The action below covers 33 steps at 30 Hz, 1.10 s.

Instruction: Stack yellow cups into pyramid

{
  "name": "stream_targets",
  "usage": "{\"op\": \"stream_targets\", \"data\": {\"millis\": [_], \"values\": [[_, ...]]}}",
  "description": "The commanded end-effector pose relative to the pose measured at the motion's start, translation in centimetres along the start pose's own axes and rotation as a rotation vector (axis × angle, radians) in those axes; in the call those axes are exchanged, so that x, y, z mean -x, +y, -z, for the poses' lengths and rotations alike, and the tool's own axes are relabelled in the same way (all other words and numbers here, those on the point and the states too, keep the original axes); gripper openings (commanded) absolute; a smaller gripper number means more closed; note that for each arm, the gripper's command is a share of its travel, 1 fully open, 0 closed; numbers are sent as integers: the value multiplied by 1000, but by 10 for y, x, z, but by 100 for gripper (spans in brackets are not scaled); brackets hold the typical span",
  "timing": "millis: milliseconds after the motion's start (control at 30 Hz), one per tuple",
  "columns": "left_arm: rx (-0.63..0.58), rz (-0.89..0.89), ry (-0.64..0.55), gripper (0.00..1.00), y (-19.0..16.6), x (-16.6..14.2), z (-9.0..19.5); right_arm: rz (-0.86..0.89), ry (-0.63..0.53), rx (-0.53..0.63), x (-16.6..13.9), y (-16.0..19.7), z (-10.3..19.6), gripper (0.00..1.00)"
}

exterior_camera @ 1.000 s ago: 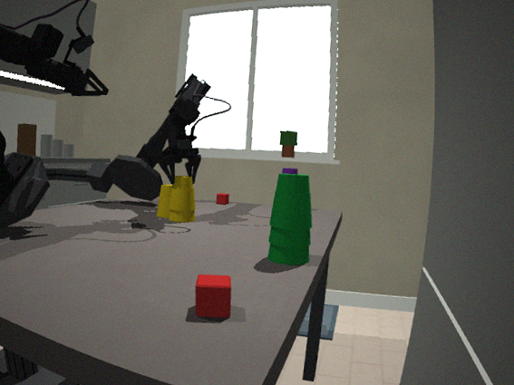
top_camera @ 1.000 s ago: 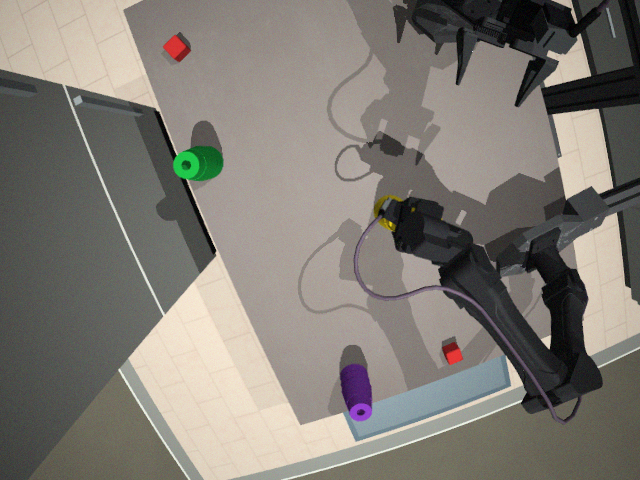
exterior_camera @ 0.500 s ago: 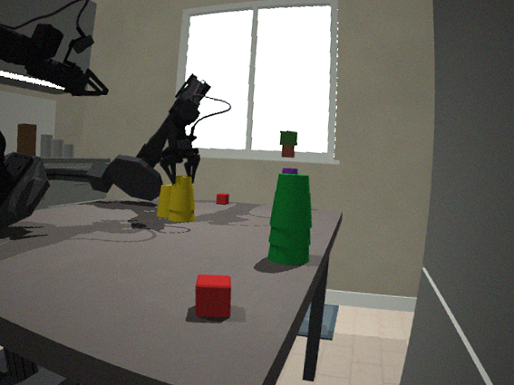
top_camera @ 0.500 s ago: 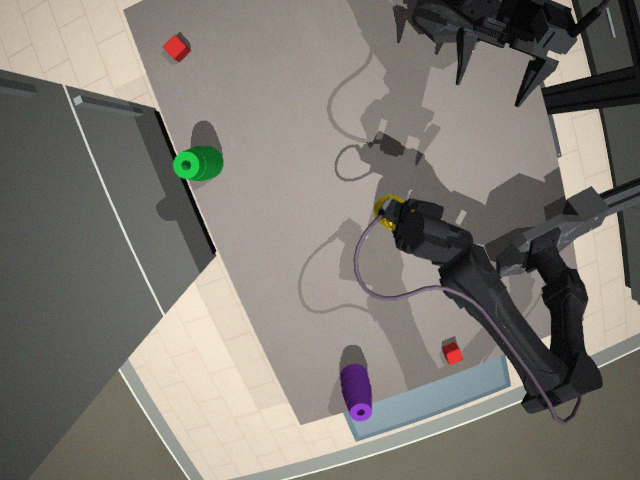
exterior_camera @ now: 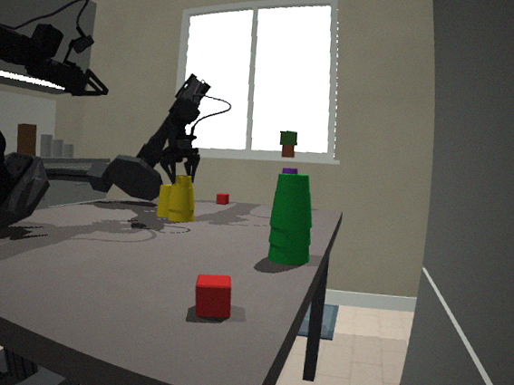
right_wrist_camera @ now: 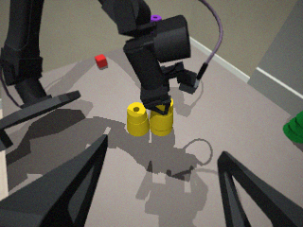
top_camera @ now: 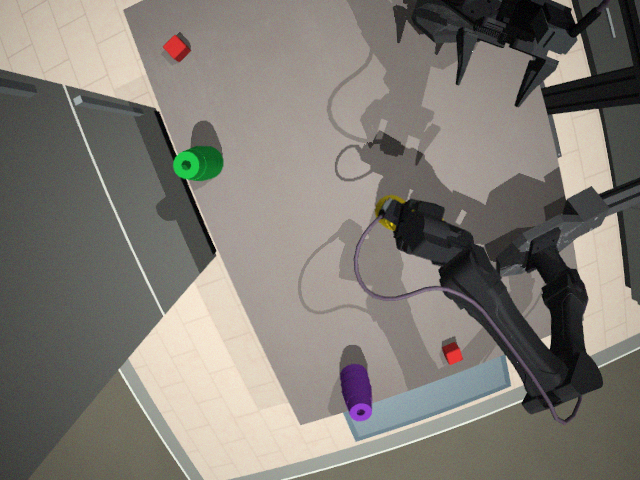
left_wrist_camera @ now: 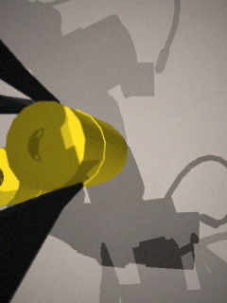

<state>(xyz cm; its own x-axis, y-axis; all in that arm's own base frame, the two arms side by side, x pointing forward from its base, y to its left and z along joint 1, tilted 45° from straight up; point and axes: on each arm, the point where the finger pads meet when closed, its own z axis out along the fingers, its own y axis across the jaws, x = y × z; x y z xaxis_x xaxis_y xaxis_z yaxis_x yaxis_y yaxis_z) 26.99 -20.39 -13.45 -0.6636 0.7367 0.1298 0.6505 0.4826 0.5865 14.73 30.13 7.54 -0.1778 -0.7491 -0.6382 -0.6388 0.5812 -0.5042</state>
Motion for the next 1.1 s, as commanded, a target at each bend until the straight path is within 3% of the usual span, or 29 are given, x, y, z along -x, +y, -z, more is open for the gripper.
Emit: {"op": "stream_targets", "data": {"millis": [0, 733, 1067], "values": [[-3, 4, -28, 0, -1, 13, 23, -10, -31, 3, 8, 0, 6, 100], [-9, 3, -27, 0, -2, 34, 85, -10, -31, 3, 8, 0, 6, 100], [-7, -2, -19, 0, -3, 38, 97, -10, -31, 3, 8, 0, 6, 100]]}}
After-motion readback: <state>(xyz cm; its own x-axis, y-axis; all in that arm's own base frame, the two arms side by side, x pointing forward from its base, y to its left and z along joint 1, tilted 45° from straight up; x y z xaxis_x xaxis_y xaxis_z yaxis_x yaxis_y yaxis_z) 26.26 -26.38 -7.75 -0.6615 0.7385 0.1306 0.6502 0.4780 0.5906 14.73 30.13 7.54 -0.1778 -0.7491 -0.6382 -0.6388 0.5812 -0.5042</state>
